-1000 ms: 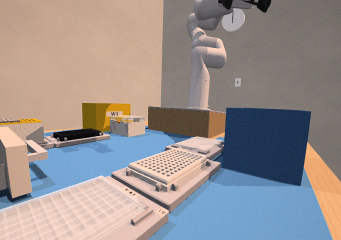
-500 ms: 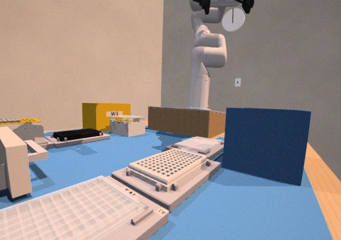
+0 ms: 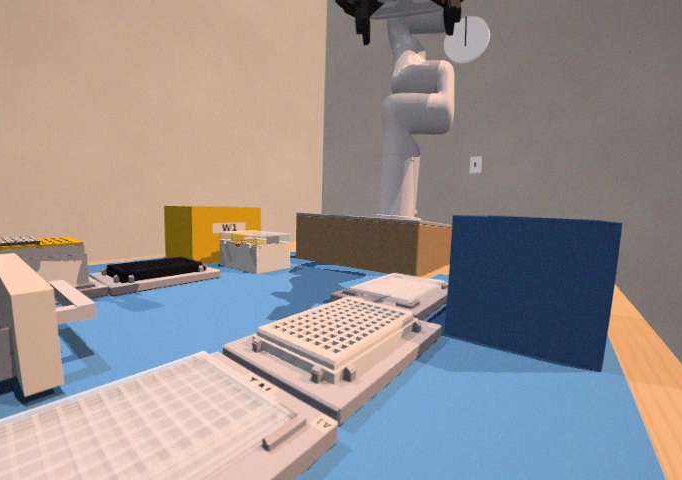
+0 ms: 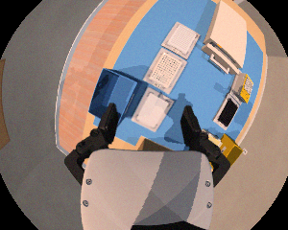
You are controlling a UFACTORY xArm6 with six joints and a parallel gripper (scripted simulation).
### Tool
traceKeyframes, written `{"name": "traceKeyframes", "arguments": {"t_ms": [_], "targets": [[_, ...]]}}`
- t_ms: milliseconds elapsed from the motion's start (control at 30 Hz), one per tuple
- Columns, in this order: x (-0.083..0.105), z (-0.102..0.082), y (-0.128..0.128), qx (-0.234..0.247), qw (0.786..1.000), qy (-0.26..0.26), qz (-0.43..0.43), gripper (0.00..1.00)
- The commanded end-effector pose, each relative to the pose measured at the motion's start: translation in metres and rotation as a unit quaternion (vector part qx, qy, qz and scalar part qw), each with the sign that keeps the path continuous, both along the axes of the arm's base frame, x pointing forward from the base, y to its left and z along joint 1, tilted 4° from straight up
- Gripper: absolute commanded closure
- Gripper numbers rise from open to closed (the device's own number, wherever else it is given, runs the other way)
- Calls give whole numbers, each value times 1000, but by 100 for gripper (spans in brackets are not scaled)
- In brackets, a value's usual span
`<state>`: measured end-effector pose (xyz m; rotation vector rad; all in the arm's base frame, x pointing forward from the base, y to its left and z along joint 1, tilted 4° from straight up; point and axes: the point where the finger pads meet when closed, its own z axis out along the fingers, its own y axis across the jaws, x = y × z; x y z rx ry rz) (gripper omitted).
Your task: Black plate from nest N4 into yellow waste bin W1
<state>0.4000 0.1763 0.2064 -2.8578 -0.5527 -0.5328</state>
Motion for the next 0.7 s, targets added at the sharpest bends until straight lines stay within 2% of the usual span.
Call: {"name": "traceKeyframes", "arguments": {"t_ms": [0,100,200,333,467,667], "targets": [[10,-6,-14,-9,1000,16,-16,0],[16,-12,-27,-22,998,45,-42,0],[21,-17,-40,-23,998,45,-42,0],[22,-18,-42,-23,998,45,-42,0],[28,-26,-60,-40,992,86,-79,0],[34,-34,-81,-45,990,98,-90,0]]}}
